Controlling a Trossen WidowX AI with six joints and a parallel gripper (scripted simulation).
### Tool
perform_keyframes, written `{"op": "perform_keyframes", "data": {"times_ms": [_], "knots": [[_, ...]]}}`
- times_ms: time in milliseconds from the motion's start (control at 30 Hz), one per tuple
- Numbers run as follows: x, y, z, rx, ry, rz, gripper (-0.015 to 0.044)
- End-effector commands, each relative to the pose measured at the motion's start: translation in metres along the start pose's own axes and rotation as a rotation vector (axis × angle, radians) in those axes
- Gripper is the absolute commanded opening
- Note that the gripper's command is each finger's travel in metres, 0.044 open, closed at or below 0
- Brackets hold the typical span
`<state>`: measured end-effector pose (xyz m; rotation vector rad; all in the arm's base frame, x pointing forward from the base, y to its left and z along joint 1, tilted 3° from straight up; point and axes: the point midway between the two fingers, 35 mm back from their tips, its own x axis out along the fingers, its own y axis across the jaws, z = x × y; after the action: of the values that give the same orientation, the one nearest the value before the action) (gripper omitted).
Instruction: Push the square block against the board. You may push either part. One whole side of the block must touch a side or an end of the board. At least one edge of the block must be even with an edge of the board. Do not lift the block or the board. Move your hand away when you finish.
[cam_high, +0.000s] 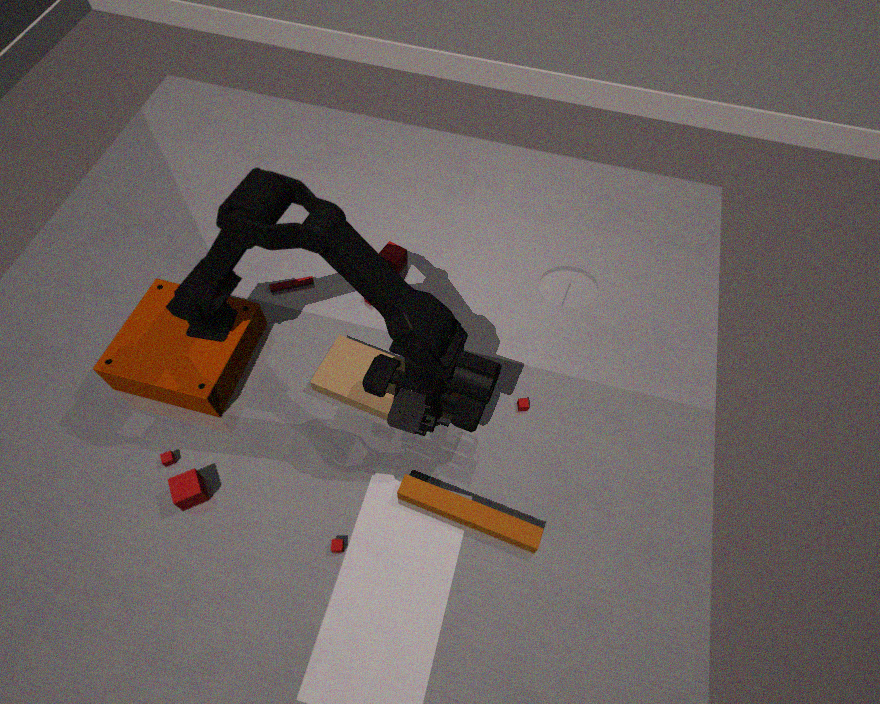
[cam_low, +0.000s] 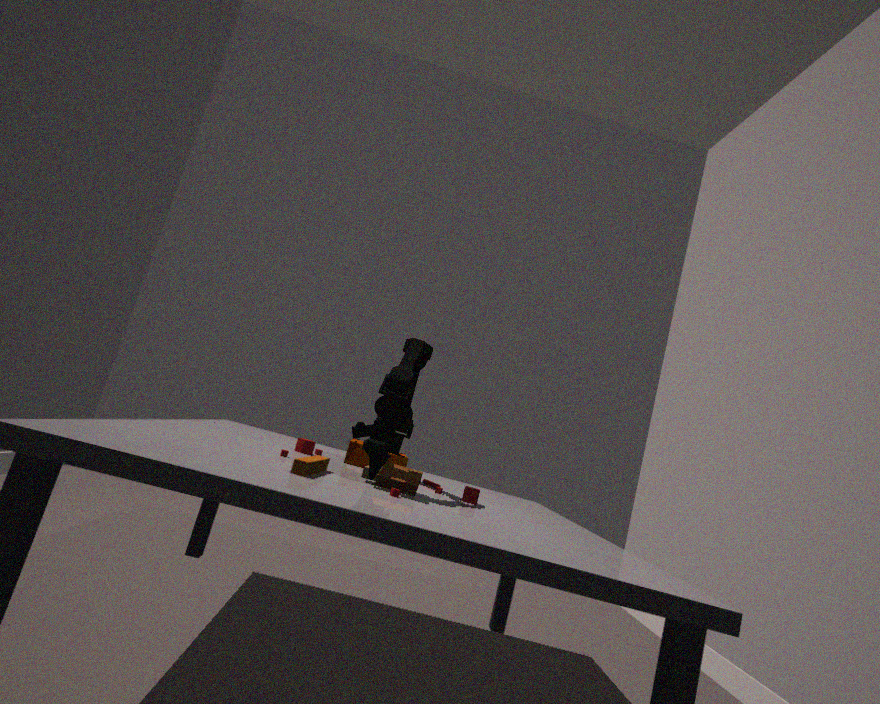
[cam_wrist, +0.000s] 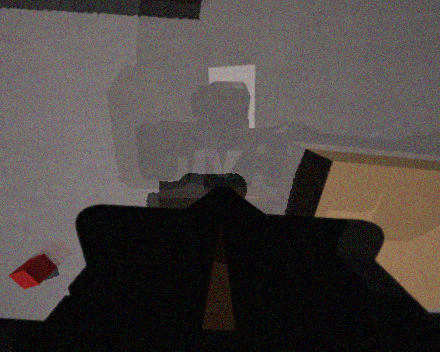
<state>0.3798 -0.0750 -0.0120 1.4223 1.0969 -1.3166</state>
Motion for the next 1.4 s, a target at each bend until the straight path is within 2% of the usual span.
{"op": "perform_keyframes", "data": {"times_ms": [0, 1367], "knots": [[0.000, 0.000, -0.005, 0.001, 0.001, 0.000, 0.0000], [0.000, 0.000, -0.034, 0.001, 0.004, 0.000, 0.0000]]}}
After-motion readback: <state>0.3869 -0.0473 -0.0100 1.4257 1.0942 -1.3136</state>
